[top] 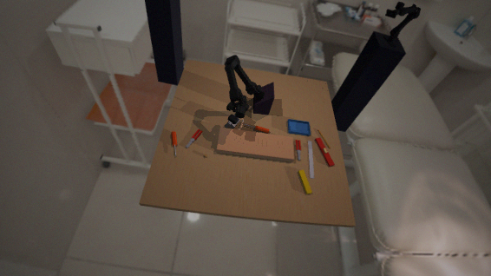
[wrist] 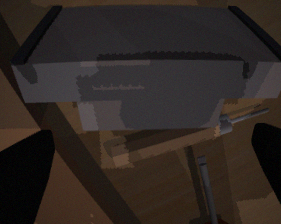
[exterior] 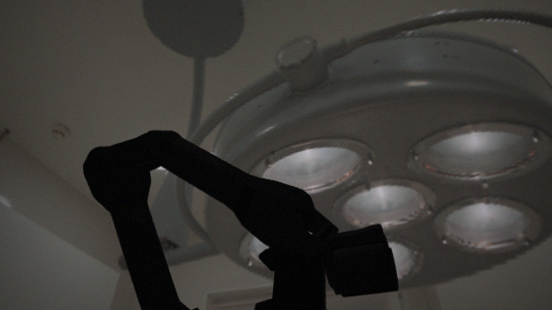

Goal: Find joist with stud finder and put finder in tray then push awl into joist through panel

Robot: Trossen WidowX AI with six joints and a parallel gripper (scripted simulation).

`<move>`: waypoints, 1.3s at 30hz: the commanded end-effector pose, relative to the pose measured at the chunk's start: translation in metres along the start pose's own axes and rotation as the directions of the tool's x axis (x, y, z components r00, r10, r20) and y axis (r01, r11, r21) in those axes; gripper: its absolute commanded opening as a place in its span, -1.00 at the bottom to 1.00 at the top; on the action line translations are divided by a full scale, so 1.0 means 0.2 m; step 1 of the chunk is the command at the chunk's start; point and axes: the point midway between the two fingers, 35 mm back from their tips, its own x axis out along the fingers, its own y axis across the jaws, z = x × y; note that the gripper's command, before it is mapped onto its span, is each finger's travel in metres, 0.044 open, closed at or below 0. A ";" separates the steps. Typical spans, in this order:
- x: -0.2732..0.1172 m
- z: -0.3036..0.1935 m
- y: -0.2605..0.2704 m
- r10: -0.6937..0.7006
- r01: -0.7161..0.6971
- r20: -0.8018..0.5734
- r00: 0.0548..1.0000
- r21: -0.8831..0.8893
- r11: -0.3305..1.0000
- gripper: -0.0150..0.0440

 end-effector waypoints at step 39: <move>0.25 -0.02 -0.01 0.001 -0.002 0.008 1.000 0.005 1.000 0.84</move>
